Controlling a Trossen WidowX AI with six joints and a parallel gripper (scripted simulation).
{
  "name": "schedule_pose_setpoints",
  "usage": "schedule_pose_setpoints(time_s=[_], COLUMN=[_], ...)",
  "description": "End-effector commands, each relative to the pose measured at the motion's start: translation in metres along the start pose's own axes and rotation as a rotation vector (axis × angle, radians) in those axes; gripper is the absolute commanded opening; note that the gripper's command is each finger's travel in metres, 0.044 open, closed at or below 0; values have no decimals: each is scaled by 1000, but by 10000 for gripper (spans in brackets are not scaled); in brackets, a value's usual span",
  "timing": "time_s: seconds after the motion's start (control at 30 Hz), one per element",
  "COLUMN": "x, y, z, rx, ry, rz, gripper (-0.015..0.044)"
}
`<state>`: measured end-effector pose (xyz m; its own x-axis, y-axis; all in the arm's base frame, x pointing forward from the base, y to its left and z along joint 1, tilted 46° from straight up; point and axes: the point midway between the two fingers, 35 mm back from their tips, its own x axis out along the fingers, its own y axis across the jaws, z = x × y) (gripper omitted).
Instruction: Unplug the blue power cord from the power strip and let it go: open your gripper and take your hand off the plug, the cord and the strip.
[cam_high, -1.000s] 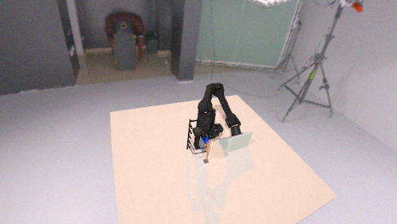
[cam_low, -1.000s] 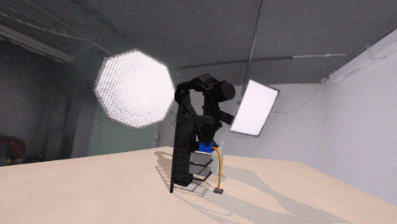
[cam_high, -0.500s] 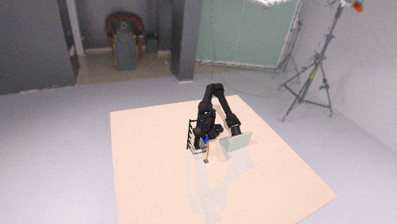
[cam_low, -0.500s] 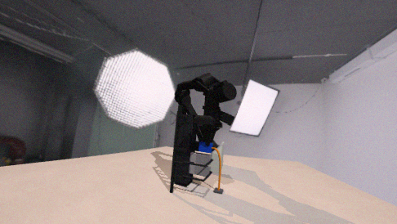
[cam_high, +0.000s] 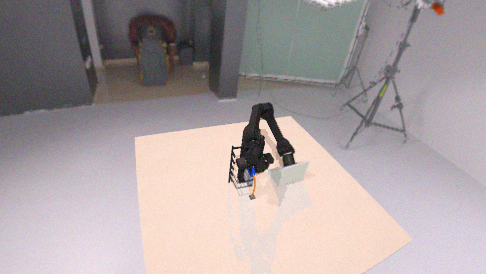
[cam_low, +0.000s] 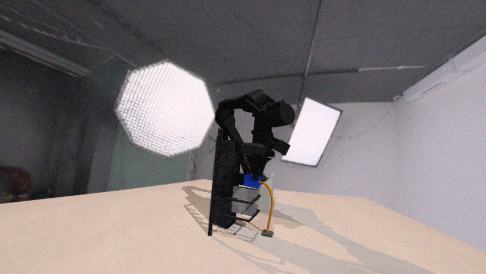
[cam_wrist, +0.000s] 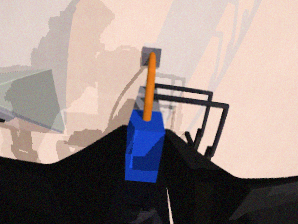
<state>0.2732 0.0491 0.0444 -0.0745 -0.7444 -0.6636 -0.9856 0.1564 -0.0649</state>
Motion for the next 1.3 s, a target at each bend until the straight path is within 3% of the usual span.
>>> schedule_pose_setpoints(time_s=[0.0, 0.5, 0.53, 0.7, 1.27], x=[-10, -15, -5, -5, -16], y=[-2, 0, -1, -1, 0], z=[27, 51, 33, 33, 33], rx=[0, -1, 6, 6, -3], ry=[-53, -52, -24, -24, -49], rz=[-15, -17, 1, 1, -17], gripper=[0, 0, 26, 157, 160])
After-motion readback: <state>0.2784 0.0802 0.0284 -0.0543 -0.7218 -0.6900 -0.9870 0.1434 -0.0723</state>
